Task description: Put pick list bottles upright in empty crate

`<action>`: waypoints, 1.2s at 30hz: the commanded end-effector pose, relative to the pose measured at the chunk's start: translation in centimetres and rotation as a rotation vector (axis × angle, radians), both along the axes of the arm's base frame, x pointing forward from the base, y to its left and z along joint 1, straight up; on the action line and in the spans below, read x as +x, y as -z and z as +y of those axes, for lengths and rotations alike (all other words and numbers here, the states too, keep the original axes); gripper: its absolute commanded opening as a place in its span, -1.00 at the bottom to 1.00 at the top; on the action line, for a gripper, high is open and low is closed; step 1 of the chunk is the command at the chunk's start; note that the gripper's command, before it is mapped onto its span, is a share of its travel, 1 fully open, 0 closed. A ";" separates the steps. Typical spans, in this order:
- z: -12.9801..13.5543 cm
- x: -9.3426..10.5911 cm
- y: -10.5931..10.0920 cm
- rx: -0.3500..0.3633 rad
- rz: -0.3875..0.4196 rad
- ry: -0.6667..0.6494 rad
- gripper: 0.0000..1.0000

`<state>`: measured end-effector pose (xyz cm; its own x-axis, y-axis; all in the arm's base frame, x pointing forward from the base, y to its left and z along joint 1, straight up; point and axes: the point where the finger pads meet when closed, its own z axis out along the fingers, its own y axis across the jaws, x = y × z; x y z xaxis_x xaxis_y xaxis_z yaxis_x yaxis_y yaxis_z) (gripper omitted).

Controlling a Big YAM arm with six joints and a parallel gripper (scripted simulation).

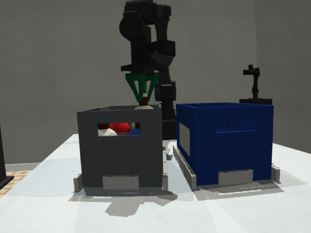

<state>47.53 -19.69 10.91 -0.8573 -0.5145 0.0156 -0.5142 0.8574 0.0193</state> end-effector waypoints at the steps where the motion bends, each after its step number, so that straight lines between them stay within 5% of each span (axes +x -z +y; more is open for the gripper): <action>1: -0.8 1.2 -7.1 -0.039 -0.094 -0.001 -1.00; 36: -0.6 0.9 -8.9 -0.040 -0.094 -0.001 -1.00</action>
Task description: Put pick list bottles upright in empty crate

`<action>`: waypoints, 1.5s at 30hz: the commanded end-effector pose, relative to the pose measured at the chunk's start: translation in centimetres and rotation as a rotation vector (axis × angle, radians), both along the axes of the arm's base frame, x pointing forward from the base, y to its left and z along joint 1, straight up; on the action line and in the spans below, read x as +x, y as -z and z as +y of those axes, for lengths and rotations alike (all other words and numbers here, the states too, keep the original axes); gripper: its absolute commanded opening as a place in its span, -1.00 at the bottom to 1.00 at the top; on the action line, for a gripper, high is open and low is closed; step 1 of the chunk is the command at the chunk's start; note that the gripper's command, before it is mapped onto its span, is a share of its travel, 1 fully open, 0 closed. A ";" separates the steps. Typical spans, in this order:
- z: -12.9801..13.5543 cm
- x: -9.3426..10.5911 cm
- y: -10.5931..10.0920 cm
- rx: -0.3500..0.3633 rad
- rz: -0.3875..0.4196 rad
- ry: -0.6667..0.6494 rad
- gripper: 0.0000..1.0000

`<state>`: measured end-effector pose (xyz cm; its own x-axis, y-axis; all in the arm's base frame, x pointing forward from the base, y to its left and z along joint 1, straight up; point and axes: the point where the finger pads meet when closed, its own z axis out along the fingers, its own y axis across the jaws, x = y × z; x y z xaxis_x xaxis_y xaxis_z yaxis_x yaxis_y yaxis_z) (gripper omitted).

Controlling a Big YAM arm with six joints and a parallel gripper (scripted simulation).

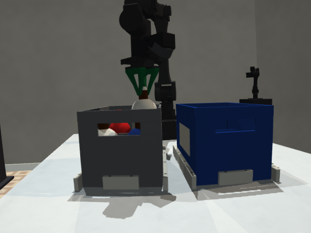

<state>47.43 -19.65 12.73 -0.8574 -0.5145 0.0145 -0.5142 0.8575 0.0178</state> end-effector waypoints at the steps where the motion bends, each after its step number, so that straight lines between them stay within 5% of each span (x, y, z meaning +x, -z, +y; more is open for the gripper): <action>1: -0.6 1.0 -7.1 -0.039 -0.093 -0.001 -1.00; 19: -0.8 1.7 -8.3 -0.063 -0.150 -0.001 -1.00; 20: -0.2 0.5 -8.3 -0.009 -0.021 0.000 -1.00; 45: -0.6 1.4 -15.4 -0.009 -0.021 0.000 -1.00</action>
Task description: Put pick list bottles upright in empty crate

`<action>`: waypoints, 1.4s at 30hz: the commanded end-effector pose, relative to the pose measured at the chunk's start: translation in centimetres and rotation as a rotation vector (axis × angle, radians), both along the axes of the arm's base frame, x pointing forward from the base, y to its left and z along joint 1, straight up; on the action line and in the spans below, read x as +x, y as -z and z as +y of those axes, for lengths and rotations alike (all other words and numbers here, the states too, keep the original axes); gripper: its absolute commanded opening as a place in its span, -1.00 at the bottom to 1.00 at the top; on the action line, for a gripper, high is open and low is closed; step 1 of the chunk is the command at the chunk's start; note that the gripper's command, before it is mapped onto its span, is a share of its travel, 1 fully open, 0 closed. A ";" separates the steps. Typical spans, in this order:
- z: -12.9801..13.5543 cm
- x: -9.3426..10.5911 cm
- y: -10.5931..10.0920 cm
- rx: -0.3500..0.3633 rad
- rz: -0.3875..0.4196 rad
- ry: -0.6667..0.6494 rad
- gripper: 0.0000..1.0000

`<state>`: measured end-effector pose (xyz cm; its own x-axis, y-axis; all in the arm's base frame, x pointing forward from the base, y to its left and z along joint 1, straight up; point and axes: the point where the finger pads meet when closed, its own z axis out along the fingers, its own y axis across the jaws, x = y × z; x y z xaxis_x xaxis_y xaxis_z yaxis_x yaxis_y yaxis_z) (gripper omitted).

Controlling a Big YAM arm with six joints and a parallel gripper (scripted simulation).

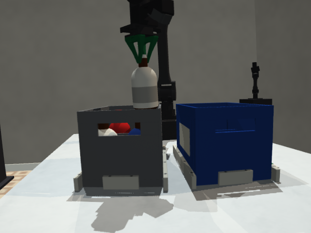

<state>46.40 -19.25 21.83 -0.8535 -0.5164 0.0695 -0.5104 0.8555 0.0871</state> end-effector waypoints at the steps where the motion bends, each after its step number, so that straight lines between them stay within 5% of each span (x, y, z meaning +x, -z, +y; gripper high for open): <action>1: -1.0 2.6 -6.8 -0.040 -0.104 0.000 -1.00; 10: -1.7 4.3 -11.7 -0.040 -0.104 0.000 -1.00; 25: -1.3 3.6 -9.3 -0.040 -0.104 0.000 -1.00; 26: -2.0 6.2 -10.8 -0.077 -0.200 0.001 -1.00; 28: -1.5 5.0 -12.8 -0.090 -0.230 0.001 -1.00; 38: -1.1 3.6 -11.4 -0.076 -0.191 0.004 -1.00; 39: -0.6 2.4 -8.9 -0.052 -0.131 0.004 -1.00; 42: -0.8 3.0 -9.9 -0.066 -0.168 0.004 -1.00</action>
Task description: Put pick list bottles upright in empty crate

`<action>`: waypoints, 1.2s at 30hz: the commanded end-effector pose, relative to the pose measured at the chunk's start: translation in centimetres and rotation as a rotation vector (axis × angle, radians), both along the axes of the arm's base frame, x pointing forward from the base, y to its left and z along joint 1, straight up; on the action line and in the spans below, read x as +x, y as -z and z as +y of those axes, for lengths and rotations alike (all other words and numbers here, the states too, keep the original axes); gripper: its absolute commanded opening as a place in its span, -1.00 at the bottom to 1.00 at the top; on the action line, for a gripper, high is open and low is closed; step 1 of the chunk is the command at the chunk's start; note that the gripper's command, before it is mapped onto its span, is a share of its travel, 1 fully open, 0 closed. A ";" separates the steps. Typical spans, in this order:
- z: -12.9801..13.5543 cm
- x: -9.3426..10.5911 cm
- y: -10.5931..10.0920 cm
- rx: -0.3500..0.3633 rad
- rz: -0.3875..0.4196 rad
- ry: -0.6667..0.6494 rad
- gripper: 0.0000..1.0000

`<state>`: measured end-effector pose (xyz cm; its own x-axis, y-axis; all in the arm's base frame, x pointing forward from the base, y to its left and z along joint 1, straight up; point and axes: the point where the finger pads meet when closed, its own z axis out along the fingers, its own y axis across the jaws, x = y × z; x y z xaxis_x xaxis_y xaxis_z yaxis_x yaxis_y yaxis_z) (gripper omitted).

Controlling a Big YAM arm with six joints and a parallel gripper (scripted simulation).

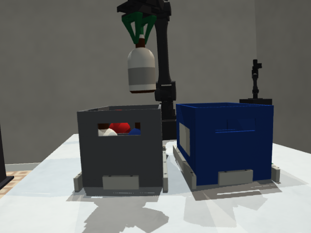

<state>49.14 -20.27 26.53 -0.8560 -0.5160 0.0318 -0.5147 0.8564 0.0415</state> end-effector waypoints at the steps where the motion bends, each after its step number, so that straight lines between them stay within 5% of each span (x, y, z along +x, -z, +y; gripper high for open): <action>1: -0.1 0.8 -6.1 -0.058 -0.143 0.006 -1.00; 4: 0.0 0.7 -5.8 -0.058 -0.143 0.006 -1.00; 6: 0.5 -0.5 -3.2 -0.036 -0.086 0.006 -1.00; 9: 0.2 0.2 -5.3 -0.054 -0.131 0.006 -1.00; 13: 0.2 0.3 -5.0 -0.055 -0.137 0.006 -1.00; 15: 0.6 -0.9 -3.0 -0.032 -0.079 0.006 -1.00; 17: 0.2 0.2 -5.0 -0.056 -0.139 0.006 -1.00; 23: 0.6 -0.9 -3.0 -0.037 -0.092 0.006 -1.00; 25: 0.3 0.1 -4.6 -0.056 -0.138 0.006 -1.00; 32: 0.8 -1.2 -2.9 -0.035 -0.085 0.006 -1.00; 36: 0.4 -0.2 -4.3 -0.055 -0.134 0.006 -1.00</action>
